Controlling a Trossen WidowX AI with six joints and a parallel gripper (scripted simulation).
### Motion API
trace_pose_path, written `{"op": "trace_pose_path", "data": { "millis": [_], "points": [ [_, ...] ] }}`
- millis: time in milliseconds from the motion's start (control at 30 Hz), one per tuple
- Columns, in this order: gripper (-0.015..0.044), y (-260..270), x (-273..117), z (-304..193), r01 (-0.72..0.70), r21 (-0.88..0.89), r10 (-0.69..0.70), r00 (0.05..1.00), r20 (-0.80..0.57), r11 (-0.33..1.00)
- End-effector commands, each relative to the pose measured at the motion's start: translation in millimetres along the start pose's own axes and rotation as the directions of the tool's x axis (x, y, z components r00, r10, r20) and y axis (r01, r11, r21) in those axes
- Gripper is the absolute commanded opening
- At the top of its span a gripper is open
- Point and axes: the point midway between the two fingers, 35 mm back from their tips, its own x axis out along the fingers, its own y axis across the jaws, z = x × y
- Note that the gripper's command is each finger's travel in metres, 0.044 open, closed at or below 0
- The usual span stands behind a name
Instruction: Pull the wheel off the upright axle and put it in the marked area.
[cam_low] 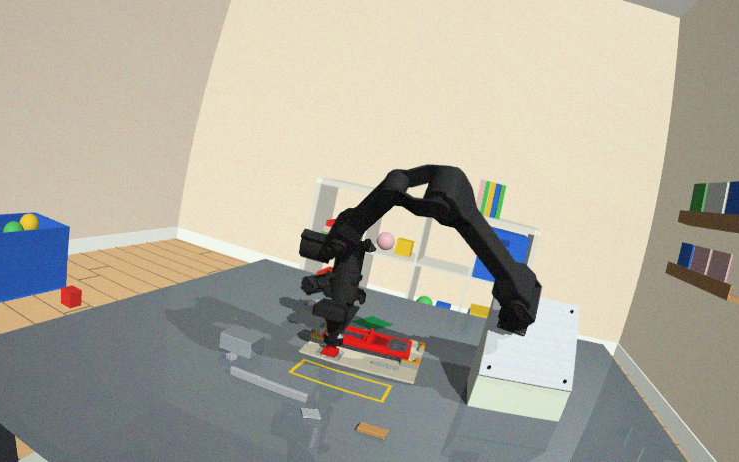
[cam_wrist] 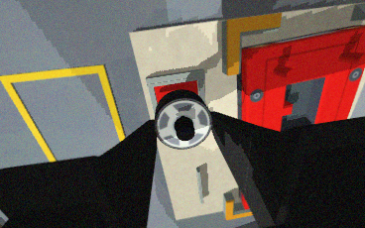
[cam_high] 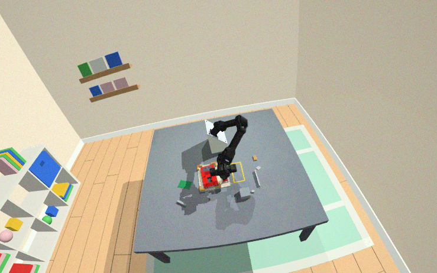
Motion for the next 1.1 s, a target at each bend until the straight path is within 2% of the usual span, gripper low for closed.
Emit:
{"op": "trace_pose_path", "data": {
  "millis": [0,1067],
  "points": [
    [0.0000,-2,-13,0,0.000,0.016,0.000,1.000,0.014,1.000],
    [0.0000,-2,-23,0,-0.001,0.018,0.001,1.000,0.017,1.000]
  ]
}}
